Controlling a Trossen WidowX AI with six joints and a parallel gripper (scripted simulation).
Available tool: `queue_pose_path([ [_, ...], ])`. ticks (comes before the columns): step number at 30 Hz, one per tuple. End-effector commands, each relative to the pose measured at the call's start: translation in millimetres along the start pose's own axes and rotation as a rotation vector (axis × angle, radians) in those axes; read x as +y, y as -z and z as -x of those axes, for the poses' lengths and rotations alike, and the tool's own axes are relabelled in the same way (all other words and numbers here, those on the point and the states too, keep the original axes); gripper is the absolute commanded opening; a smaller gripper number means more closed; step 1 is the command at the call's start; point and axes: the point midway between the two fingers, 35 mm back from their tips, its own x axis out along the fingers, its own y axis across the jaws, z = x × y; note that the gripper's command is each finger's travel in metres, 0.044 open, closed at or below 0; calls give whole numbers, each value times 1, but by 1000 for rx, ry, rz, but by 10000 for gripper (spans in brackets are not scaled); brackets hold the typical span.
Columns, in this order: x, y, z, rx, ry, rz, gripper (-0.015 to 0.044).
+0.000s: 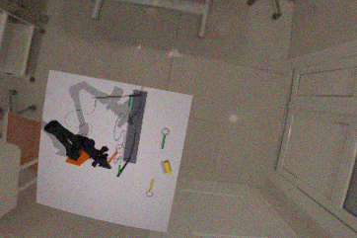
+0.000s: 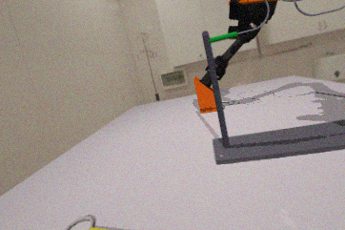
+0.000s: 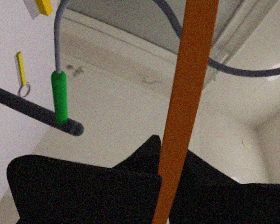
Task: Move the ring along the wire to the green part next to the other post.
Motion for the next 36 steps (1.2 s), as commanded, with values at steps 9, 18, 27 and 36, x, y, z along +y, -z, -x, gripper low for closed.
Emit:
queue_pose_path([
  [9, -27, -3, 5, 15, 68, 99, -150],
  [18, -33, -5, 7, 13, 61, 86, -150],
  [27, -29, -5, 6, 0, 4, -15, -150],
  [36, -19, -6, 5, -19, -78, -160, -150],
])
